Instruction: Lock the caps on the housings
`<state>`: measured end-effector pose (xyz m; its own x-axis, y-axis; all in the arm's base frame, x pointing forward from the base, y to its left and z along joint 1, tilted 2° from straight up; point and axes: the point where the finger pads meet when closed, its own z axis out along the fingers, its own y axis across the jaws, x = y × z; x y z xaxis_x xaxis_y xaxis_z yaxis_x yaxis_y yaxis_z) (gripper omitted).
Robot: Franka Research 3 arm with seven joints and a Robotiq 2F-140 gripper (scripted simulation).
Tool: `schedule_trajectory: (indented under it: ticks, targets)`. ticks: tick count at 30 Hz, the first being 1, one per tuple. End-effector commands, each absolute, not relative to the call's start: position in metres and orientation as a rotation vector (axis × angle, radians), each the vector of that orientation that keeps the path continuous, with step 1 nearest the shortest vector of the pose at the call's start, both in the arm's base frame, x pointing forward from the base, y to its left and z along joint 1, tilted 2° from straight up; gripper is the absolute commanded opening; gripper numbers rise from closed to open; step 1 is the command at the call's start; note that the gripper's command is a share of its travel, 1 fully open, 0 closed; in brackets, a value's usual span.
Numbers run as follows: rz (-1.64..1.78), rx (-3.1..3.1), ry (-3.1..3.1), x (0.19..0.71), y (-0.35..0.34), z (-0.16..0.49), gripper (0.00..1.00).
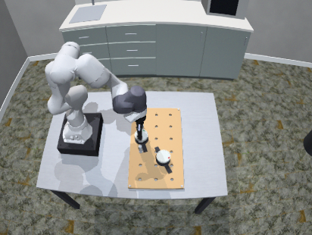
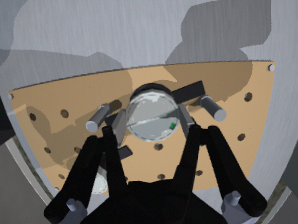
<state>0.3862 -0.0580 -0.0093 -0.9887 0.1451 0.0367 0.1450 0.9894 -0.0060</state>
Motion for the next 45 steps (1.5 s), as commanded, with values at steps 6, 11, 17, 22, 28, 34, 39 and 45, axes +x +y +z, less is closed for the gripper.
schedule_trajectory:
  ticks: [6,11,17,22,28,34,39,45]
  targets:
    - [0.004,-0.205,-3.102,0.3879,-0.0579,-0.0089,0.1]
    - [0.002,-0.07,-3.108,0.3878,-0.0579,-0.009,0.1]
    - [0.0,0.093,-3.107,0.3877,-0.0579,-0.0091,0.1]
    - [-0.003,0.28,-3.096,0.3878,-0.0579,-0.0089,0.1]
    - [-0.005,0.374,-3.087,0.388,-0.0579,-0.0088,0.1]
    - [-0.005,0.378,-3.086,0.388,-0.0579,-0.0088,0.1]
    - [-0.006,0.444,-3.077,0.3879,-0.0579,-0.0089,0.1]
    - [-0.01,0.656,-3.039,0.3878,-0.0579,-0.009,0.1]
